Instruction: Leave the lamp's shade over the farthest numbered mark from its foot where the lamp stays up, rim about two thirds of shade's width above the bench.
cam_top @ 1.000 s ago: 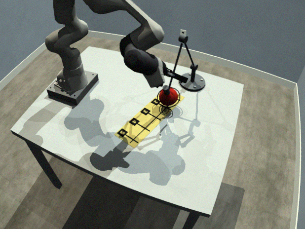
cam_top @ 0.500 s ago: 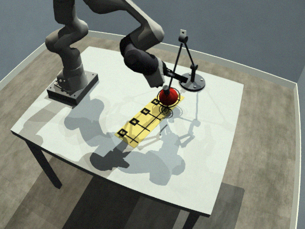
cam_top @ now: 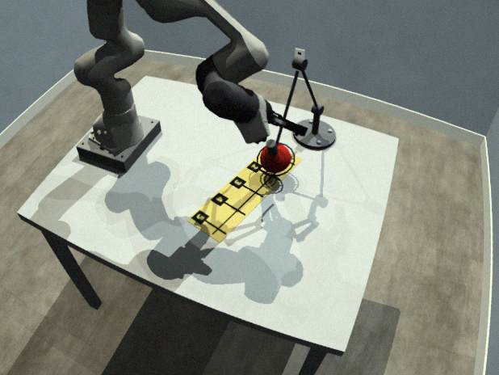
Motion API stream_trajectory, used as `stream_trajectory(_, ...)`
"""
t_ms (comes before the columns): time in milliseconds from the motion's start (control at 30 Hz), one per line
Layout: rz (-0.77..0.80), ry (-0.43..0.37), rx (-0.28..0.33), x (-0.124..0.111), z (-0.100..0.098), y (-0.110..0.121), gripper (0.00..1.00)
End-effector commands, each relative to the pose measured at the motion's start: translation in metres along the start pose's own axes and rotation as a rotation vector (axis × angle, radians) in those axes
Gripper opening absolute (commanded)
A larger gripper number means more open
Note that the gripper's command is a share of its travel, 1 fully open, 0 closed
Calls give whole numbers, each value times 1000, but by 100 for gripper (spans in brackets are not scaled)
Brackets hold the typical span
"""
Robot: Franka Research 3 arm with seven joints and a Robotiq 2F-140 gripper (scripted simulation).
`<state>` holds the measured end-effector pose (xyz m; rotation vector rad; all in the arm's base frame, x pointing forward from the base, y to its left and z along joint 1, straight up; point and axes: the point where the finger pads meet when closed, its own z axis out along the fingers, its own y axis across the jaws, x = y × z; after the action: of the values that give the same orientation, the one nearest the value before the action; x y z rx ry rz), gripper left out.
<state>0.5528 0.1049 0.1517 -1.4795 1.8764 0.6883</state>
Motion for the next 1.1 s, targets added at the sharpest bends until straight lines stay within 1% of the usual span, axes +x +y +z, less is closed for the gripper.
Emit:
stream_trajectory(0, 0, 0, 0, 0, 0, 0, 100)
stream_trajectory(333, 0, 0, 0, 0, 0, 0, 100)
stream_trajectory(833, 0, 0, 0, 0, -65, 1, 100)
stream_trajectory(900, 0, 0, 0, 0, -65, 1, 100)
stream_trajectory(1067, -3, 2, 7, 0, -86, 0, 100)
